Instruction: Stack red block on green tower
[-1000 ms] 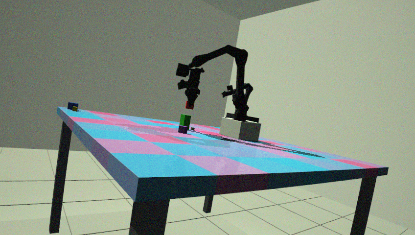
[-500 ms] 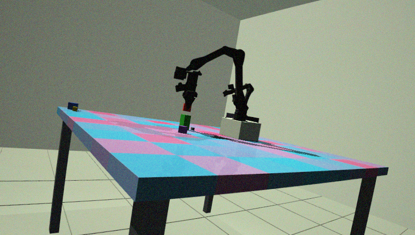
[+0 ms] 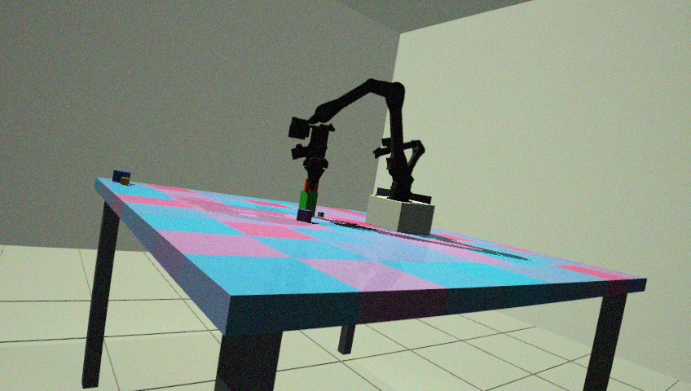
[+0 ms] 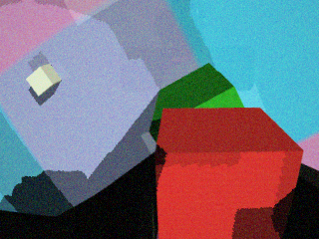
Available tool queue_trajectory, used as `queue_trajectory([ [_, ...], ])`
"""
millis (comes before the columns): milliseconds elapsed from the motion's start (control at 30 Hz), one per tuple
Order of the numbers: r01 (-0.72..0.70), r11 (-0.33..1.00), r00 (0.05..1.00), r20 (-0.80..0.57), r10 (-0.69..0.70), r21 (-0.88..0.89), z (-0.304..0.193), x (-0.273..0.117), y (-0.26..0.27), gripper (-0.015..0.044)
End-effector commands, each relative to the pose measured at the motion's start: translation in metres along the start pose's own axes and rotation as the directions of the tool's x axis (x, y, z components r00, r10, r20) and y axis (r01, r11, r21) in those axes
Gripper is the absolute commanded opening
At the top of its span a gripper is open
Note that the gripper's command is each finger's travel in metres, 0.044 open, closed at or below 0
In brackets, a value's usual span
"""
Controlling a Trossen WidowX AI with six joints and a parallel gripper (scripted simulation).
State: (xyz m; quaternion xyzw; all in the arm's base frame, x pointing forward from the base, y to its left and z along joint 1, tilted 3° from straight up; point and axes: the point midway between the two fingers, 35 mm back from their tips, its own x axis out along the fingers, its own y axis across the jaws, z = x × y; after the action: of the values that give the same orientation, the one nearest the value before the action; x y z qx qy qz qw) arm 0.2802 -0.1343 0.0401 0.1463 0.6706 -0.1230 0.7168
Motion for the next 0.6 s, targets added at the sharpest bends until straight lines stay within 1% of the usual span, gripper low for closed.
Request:
queue_trajectory([
  [0, -0.002, 1.0, 1.0, 0.002, 0.002, -0.002, 0.0005, 0.0005, 0.0004, 0.0],
  [533, -0.002, 1.0, 1.0, 0.002, 0.002, -0.002, 0.0007, -0.0013, 0.0003, 0.0],
  [567, 0.0, 1.0, 1.0, 0.001, 0.0, 0.0, 0.0002, 0.0007, 0.0, 0.0026],
])
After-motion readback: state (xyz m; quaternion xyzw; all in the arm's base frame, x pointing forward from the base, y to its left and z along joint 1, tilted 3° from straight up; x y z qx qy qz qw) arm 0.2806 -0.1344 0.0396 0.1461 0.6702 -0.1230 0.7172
